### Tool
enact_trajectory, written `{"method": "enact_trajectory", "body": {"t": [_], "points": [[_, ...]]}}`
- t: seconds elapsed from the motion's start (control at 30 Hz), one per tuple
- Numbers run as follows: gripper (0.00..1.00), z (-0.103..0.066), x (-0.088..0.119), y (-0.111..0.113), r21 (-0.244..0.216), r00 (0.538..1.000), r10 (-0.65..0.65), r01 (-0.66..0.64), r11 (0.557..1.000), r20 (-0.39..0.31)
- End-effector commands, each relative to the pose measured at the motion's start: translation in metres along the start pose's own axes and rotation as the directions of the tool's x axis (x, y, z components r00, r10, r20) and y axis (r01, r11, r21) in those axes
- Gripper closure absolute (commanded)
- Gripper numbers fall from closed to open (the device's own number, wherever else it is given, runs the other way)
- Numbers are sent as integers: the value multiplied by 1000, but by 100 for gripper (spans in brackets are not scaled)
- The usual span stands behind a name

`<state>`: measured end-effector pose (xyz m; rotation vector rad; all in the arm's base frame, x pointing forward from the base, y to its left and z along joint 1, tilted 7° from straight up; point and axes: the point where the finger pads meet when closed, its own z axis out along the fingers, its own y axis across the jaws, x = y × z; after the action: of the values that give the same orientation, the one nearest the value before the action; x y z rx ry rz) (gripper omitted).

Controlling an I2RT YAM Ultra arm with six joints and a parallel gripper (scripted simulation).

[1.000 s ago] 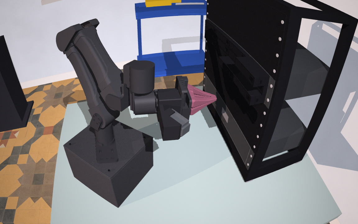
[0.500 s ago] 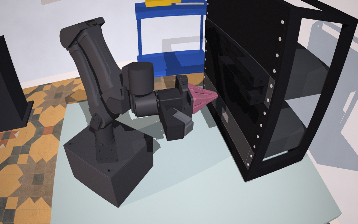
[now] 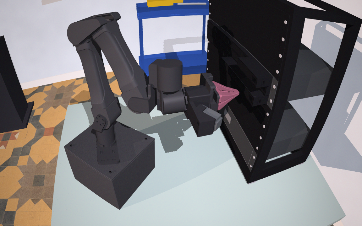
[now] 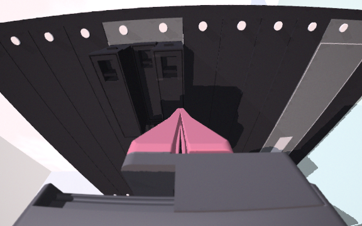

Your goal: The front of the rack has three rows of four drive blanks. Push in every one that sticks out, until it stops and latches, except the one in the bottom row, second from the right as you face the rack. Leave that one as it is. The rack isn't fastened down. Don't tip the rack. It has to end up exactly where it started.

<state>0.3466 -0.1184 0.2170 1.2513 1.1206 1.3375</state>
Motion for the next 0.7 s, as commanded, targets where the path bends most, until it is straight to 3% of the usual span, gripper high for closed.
{"method": "enact_trajectory", "body": {"t": [0.0,0.67], "points": [[100,9,-6,16,-50,998,-47,48,998,30],[100,9,-2,26,-59,998,-52,54,997,29]]}}
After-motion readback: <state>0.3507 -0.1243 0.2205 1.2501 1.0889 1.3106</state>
